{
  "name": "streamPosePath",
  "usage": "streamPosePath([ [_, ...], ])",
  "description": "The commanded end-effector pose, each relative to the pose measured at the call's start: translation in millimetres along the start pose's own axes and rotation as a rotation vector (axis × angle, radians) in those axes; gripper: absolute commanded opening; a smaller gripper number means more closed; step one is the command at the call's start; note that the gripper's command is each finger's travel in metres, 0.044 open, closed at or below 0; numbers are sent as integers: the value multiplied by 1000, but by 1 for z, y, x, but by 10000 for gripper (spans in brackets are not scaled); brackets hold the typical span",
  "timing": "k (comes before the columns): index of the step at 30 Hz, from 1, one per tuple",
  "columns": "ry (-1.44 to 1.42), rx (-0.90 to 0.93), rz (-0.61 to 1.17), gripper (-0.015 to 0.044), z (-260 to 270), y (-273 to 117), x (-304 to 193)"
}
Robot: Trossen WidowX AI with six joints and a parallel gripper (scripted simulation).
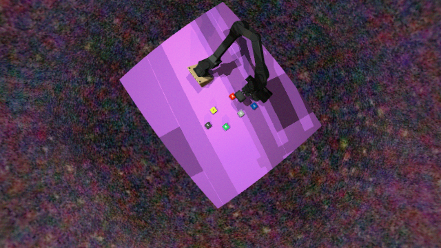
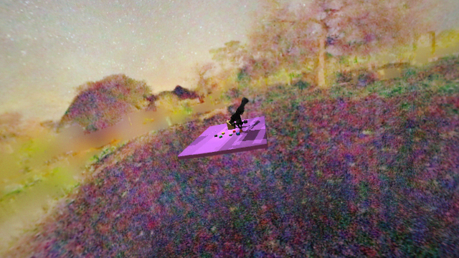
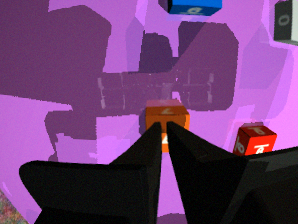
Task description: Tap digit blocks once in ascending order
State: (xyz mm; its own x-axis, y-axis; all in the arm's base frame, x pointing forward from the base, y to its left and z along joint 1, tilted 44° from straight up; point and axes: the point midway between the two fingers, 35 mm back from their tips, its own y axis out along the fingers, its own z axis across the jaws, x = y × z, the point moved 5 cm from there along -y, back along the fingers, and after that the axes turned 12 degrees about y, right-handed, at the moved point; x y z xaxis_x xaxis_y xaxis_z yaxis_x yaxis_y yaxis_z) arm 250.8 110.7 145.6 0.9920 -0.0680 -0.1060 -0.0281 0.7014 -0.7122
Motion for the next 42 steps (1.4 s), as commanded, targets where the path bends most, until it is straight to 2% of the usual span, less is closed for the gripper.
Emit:
streamPosePath([
  [1, 11, -1, 8, 20, -2, 7, -2],
  [7, 11, -1, 8, 20, -2, 8, -2],
  [11, 10, -3, 7, 20, -2, -20, -1],
  [16, 12, -3, 7, 20, -2, -25, -1],
  [23, 13, -7, 8, 20, -2, -101, 0],
  [29, 13, -9, 7, 20, -8, -104, 7],
  [35, 14, -23, 1, 20, -68, -110, 67],
  [42, 10, -22, 1, 20, -166, -109, 118],
])
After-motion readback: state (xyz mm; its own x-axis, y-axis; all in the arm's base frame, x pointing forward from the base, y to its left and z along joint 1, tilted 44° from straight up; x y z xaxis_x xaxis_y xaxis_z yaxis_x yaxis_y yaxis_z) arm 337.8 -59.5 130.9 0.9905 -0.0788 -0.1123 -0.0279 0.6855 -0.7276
